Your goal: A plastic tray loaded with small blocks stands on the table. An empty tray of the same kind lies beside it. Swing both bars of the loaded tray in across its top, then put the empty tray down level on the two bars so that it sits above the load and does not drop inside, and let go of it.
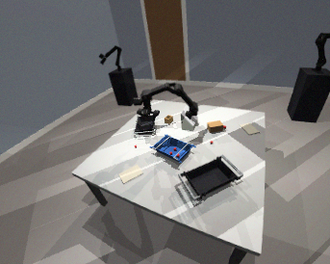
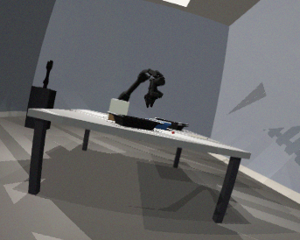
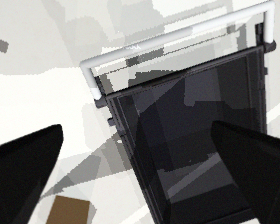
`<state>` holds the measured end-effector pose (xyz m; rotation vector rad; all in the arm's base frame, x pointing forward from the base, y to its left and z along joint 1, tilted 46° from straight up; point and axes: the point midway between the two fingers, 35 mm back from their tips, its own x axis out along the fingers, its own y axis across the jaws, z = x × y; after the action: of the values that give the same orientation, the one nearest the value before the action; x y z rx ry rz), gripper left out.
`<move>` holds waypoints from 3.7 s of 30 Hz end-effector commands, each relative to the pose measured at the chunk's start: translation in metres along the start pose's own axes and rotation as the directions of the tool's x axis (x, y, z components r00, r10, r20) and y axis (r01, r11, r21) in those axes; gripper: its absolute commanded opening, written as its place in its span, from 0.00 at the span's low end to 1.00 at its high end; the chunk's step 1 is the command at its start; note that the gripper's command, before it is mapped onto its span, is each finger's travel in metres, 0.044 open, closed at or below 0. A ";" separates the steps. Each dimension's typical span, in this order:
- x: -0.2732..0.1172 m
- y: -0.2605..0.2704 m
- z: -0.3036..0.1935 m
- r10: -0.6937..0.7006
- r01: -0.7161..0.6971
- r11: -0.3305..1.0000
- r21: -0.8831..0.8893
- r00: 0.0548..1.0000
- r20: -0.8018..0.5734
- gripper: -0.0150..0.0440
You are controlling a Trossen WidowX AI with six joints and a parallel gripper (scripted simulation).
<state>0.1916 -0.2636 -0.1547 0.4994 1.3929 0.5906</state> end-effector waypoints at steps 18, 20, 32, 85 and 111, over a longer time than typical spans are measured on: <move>0.062 -0.015 -0.131 0.059 -0.060 0.956 -0.288 0.998 -0.013 1.00; 0.073 -0.015 -0.131 0.059 -0.060 0.956 -0.288 0.998 -0.013 1.00; 0.136 -0.009 -0.132 0.059 -0.060 0.956 -0.289 0.998 -0.012 1.00; 0.108 -0.013 -0.131 0.059 -0.060 0.956 -0.288 0.998 -0.012 0.25; -0.036 -0.021 -0.130 0.058 -0.060 0.956 -0.287 0.998 -0.014 0.25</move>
<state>0.0638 -0.2863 -0.1722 0.3357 1.2682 0.8502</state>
